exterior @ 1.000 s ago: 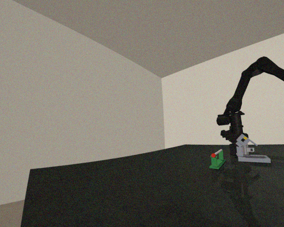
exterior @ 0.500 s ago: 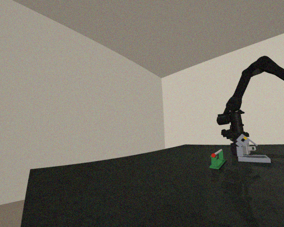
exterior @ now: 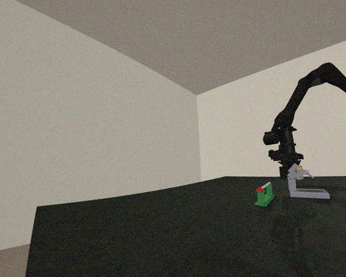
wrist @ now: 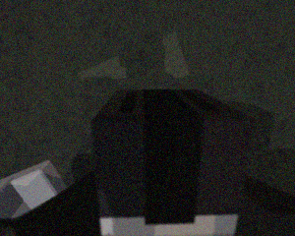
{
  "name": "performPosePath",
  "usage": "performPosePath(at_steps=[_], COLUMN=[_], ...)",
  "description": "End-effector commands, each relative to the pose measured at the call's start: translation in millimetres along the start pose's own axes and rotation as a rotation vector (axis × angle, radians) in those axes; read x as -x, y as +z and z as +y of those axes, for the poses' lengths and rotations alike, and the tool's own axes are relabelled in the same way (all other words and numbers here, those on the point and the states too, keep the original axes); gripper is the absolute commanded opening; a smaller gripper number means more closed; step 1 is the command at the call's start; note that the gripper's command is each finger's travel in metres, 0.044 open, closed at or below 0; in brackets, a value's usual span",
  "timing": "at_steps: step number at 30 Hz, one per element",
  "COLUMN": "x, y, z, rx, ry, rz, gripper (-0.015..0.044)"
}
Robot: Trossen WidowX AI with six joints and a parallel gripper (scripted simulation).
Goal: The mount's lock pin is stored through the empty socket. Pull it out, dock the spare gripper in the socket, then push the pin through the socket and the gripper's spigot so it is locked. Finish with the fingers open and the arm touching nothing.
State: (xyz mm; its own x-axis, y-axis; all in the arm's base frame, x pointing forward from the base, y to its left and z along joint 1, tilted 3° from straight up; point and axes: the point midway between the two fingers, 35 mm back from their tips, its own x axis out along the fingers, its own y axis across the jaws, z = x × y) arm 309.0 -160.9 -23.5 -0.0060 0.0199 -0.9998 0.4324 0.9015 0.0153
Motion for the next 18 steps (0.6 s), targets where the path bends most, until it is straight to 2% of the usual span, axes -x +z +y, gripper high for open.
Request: performPosePath(at_steps=[1, 18], x=[0.8, 1.7], y=[0.4, -4.7], z=[-0.3, -1.2], rx=[-0.083, -0.507], ry=[0.000, 0.001], rz=[-0.005, -0.005], gripper=[0.0000, 0.0000])
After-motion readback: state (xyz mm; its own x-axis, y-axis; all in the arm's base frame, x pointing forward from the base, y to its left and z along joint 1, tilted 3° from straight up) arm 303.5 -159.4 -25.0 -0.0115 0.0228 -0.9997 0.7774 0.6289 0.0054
